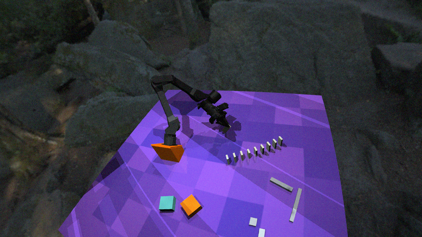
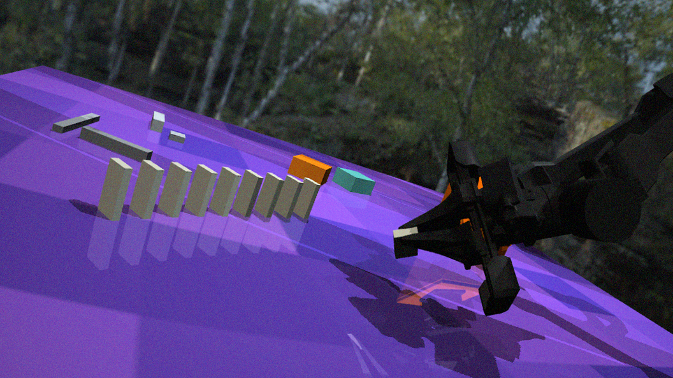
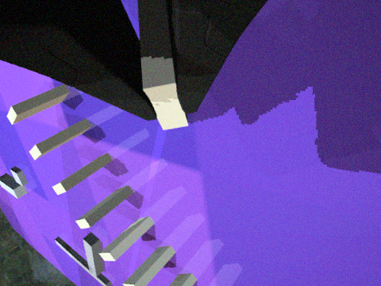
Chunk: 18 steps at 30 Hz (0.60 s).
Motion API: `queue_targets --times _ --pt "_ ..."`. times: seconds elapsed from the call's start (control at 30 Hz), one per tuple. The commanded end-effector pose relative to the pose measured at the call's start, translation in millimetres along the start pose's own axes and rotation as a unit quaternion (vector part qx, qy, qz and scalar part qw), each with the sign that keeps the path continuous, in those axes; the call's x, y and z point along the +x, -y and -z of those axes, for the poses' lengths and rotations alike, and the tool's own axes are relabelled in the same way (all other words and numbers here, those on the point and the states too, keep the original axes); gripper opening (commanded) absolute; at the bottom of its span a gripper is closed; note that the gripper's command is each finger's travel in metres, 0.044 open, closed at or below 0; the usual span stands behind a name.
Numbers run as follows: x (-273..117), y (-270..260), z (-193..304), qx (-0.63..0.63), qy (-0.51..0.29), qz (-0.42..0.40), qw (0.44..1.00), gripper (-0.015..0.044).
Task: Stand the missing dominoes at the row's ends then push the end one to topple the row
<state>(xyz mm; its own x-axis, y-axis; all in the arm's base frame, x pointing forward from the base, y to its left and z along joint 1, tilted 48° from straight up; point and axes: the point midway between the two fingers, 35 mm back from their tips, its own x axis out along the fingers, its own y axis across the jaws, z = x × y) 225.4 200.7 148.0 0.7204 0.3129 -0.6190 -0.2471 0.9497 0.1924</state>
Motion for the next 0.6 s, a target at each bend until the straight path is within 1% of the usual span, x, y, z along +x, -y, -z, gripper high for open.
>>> queue_targets --times 0.0,0.27,0.57 --pt "-5.4 -2.1 -2.3 0.022 0.043 0.000 0.999 0.0024" --pt "-20.9 -7.7 -6.0 0.083 0.137 -0.012 0.987 0.0024" --pt "-43.2 -6.6 -5.4 0.172 0.225 -0.035 0.958 0.0024"
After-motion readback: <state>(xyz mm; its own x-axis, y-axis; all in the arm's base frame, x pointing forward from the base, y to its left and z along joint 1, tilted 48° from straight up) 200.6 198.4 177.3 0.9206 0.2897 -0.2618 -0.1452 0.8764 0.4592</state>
